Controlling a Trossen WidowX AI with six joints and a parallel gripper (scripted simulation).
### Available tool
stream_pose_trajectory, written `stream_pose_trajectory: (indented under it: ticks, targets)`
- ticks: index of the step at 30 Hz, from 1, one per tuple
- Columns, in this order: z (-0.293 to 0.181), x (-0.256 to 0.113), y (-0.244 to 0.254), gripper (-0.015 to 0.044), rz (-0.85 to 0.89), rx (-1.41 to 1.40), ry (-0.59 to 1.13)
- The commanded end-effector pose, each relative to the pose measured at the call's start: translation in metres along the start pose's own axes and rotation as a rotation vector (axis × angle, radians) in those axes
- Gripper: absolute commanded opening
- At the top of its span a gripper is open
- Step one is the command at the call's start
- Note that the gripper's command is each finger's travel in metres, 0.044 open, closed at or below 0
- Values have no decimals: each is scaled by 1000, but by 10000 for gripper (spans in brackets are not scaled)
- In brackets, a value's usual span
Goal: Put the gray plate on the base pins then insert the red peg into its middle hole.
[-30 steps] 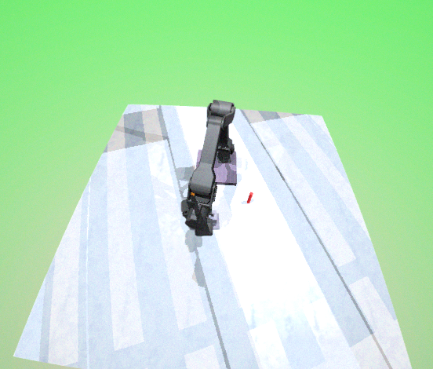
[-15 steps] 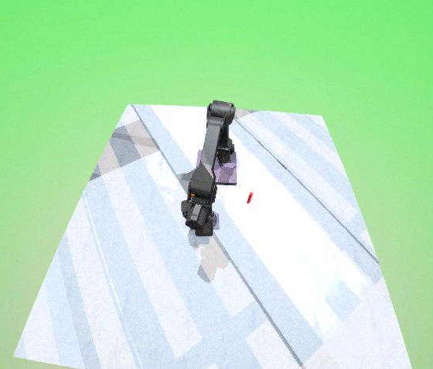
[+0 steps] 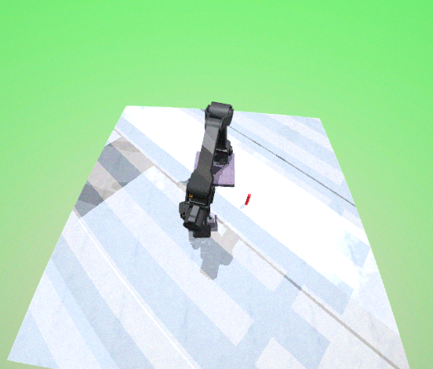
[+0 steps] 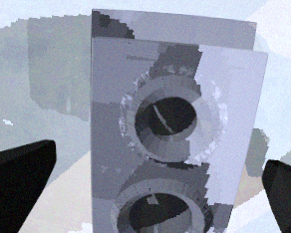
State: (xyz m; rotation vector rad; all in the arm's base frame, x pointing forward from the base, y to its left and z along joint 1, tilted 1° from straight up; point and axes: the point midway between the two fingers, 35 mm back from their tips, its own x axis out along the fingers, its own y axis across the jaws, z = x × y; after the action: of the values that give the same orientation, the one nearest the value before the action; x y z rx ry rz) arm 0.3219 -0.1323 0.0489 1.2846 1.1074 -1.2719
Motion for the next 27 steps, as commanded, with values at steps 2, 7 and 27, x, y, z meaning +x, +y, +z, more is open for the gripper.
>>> stream_pose_trajectory:
  ticks: [2, 7, 27]
  targets:
    - [1, -21, 4, 440, 1, -1, 0]
    - [2, -96, 4, 440, -2, -4, 2]
    - [-154, -123, -49, 440, -5, -287, 19]
